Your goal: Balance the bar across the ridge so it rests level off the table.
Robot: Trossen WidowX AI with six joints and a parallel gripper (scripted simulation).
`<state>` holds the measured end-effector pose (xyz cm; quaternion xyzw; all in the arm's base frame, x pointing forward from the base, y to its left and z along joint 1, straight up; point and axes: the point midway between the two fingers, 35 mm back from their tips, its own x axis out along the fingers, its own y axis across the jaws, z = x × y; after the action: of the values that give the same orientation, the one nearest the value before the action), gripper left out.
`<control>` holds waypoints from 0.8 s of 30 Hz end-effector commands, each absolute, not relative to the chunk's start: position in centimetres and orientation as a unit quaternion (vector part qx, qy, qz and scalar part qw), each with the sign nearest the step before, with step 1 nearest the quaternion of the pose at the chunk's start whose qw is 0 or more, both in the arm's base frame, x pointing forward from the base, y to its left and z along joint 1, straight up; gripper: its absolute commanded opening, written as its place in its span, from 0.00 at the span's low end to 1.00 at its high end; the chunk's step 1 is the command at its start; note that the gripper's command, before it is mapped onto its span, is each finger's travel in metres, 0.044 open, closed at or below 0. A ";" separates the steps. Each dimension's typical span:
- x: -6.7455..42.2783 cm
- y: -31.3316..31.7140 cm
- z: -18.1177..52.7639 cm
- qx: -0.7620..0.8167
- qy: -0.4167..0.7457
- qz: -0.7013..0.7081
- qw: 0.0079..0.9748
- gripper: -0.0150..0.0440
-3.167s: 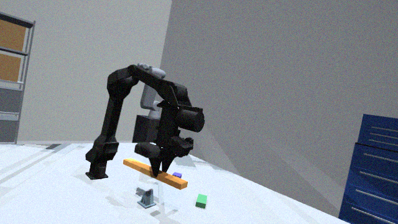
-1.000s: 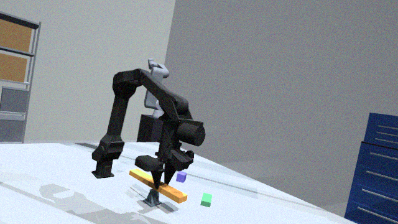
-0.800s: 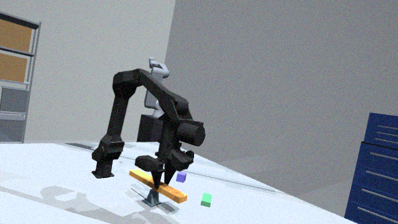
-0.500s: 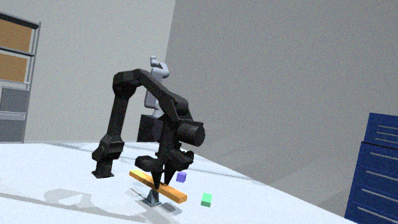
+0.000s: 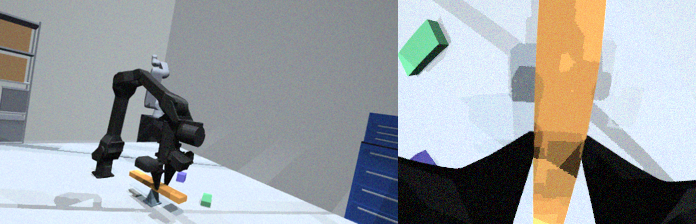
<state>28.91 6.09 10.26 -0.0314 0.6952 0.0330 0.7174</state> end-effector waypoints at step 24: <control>28.9 6.1 9.9 -0.030 0.696 0.033 0.717 0.25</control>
<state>28.91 6.09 10.06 -0.0314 0.6952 0.0330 0.7173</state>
